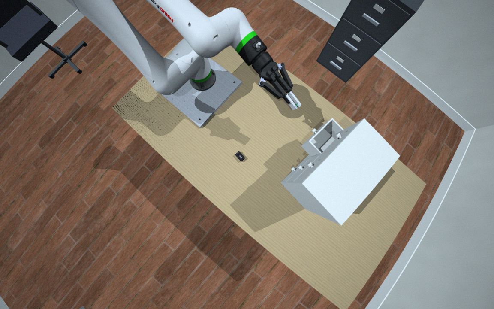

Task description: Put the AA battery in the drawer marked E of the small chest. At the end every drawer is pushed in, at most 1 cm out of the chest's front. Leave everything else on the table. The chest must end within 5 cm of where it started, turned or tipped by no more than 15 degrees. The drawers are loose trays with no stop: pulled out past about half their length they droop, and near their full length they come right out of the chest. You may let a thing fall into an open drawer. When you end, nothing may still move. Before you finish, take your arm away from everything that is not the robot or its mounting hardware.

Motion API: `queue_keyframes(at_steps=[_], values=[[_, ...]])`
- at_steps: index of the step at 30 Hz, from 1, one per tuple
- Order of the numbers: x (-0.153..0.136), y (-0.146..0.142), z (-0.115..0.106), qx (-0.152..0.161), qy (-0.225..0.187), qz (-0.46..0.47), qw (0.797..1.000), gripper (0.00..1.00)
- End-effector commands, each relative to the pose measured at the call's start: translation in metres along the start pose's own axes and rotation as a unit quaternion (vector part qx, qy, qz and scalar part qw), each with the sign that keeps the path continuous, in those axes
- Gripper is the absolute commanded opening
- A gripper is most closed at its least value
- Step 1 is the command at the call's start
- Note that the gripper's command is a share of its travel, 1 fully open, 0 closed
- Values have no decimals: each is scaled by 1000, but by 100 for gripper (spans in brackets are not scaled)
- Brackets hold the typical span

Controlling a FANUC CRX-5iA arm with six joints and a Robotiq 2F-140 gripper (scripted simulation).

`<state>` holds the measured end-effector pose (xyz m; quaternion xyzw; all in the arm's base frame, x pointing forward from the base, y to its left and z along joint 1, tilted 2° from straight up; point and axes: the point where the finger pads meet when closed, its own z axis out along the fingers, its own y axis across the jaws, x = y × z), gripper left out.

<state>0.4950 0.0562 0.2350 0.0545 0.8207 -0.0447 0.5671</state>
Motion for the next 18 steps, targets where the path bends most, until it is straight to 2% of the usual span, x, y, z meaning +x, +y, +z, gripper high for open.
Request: queue_keyframes(at_steps=[1,18], values=[[-1,1,2,21,-5,0,1000,6],[-11,0,29,21,-5,0,1000,6]])
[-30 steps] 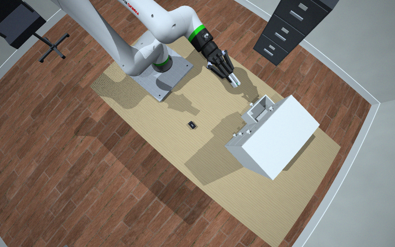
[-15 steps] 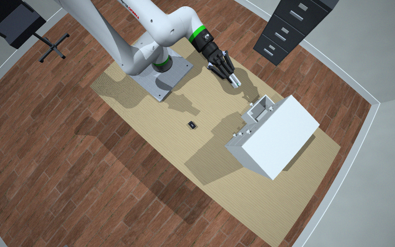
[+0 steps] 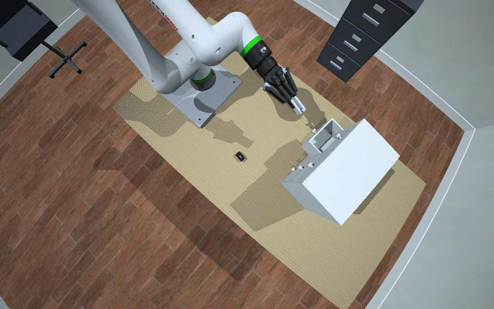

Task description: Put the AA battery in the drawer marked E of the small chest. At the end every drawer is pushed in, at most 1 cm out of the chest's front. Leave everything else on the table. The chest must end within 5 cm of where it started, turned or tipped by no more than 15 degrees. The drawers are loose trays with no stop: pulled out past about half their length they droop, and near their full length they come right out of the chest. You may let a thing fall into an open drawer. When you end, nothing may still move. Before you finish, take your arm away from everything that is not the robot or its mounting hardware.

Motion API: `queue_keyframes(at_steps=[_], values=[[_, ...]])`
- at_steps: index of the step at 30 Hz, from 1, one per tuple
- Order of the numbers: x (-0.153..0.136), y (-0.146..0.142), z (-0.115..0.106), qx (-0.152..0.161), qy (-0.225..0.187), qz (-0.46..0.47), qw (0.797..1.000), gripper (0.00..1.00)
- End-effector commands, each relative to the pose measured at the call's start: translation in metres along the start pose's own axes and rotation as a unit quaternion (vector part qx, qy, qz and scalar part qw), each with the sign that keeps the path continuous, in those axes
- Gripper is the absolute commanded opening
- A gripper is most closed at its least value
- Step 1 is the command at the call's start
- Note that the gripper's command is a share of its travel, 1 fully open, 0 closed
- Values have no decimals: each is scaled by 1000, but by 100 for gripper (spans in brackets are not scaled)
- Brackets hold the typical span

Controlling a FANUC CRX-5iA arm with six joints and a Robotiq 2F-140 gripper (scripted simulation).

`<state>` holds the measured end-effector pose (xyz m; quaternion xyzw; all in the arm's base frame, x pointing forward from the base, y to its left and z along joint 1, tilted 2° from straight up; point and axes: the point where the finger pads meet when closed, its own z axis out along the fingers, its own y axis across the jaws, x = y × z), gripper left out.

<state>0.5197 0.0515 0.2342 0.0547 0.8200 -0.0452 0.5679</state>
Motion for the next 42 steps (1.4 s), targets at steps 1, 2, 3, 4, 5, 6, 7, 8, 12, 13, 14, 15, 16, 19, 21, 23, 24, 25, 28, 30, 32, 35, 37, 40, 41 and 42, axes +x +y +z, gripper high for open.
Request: queue_keyframes(at_steps=[1,2,3,4,5,6,7,8,12,13,14,15,16,19,21,23,24,25,28,30,32,35,37,40,41,42], values=[[-4,1,8,21,-4,0,1000,6],[-5,1,11,21,-4,0,1000,6],[-6,1,14,21,-4,0,1000,6],[-7,0,18,21,-4,0,1000,6],[-9,0,21,21,-4,0,1000,6],[-10,0,24,21,-4,0,1000,6],[-11,0,28,21,-4,0,1000,6],[-13,0,31,21,-4,0,1000,6],[-17,-1,43,21,-4,0,1000,6],[-17,-1,43,21,-4,0,1000,6],[-18,-1,46,21,-4,0,1000,6],[-19,-1,50,21,-4,0,1000,6],[-21,-1,54,21,-4,0,1000,6],[-25,-2,66,21,-4,0,1000,6],[-28,-2,73,21,-4,0,1000,6],[-31,-2,81,21,-4,0,1000,6],[-32,-2,85,21,-4,0,1000,6],[-34,-3,88,21,-4,0,1000,6],[-38,-3,99,21,-4,0,1000,6],[-38,-3,99,21,-4,0,1000,6],[-40,-3,105,21,-4,0,1000,6],[-43,-4,114,21,-4,0,1000,6],[-45,-4,119,21,-4,0,1000,6],[-48,-4,126,21,-4,0,1000,6],[-48,-4,128,21,-4,0,1000,6],[-49,-4,129,21,-4,0,1000,6]])
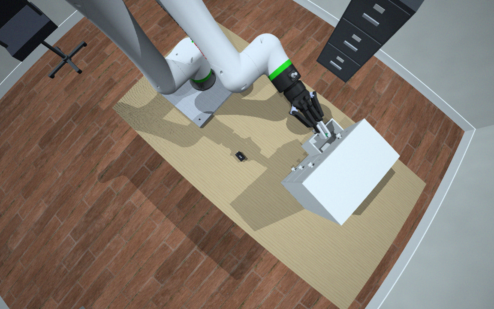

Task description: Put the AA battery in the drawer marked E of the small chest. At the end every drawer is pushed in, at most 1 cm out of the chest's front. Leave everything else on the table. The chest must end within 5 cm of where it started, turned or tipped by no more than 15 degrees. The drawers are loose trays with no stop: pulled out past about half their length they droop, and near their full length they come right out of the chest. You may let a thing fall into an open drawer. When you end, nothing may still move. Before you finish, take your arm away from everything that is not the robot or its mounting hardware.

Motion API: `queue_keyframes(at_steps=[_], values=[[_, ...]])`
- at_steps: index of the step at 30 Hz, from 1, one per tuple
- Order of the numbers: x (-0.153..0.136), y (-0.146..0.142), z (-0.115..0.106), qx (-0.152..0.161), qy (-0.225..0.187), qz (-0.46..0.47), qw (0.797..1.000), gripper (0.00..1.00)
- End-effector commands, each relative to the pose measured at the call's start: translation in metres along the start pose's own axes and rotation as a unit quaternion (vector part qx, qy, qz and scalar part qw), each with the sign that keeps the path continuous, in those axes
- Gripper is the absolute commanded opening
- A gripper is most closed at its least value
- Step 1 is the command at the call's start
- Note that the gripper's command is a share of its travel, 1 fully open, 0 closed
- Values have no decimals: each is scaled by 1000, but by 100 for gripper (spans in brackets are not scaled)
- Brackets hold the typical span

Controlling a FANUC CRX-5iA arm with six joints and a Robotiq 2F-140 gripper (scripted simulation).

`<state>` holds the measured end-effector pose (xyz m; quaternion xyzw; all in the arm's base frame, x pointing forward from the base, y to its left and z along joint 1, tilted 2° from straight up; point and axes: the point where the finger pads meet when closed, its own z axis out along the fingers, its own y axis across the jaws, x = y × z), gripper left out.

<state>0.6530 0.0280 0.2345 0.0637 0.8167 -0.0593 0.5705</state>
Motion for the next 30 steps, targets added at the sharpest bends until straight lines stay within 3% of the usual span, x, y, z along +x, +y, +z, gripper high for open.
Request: queue_keyframes(at_steps=[1,30], values=[[-2,0,4,4,1,0,1000,6],[-5,0,12,4,1,0,1000,6]])
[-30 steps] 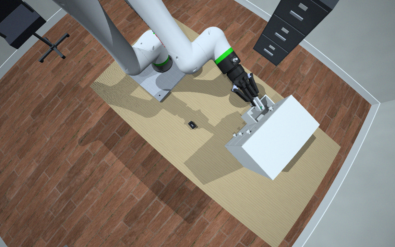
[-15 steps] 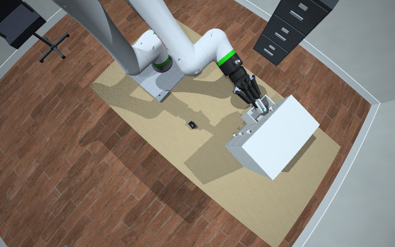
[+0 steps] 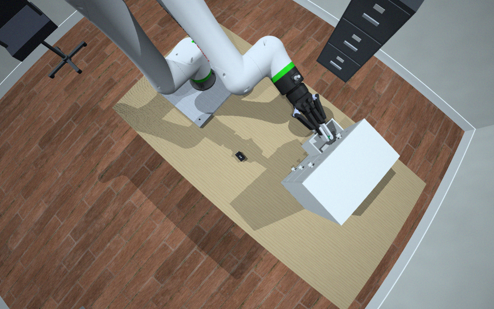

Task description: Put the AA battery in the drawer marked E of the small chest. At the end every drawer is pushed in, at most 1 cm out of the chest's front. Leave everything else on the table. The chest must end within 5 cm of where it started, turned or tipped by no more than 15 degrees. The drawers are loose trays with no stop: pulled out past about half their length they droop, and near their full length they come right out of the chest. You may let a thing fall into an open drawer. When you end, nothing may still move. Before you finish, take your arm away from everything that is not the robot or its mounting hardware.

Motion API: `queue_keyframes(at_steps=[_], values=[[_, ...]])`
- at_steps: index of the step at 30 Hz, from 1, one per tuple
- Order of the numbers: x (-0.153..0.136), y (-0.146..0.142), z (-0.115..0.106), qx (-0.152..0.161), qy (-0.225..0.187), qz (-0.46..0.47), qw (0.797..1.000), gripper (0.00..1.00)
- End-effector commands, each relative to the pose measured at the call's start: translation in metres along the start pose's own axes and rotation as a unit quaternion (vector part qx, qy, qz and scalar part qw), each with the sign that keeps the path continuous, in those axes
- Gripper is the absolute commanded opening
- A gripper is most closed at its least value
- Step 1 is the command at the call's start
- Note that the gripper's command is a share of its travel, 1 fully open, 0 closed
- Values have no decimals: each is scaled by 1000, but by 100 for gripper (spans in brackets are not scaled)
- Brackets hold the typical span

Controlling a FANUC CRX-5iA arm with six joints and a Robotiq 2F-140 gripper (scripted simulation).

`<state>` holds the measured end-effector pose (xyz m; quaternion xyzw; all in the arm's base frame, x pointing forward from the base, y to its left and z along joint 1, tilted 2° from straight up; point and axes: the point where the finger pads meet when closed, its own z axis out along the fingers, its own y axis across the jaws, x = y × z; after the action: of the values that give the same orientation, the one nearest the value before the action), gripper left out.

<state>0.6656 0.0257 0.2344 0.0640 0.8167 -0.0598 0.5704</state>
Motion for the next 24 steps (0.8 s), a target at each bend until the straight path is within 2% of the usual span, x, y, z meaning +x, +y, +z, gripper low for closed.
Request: queue_keyframes(at_steps=[1,9,19,20,24], values=[[0,0,0,3,0,0,1000,6],[0,0,0,3,0,0,1000,6],[0,0,0,3,0,0,1000,17],[0,0,0,3,0,0,1000,100],[0,0,0,3,0,0,1000,100]])
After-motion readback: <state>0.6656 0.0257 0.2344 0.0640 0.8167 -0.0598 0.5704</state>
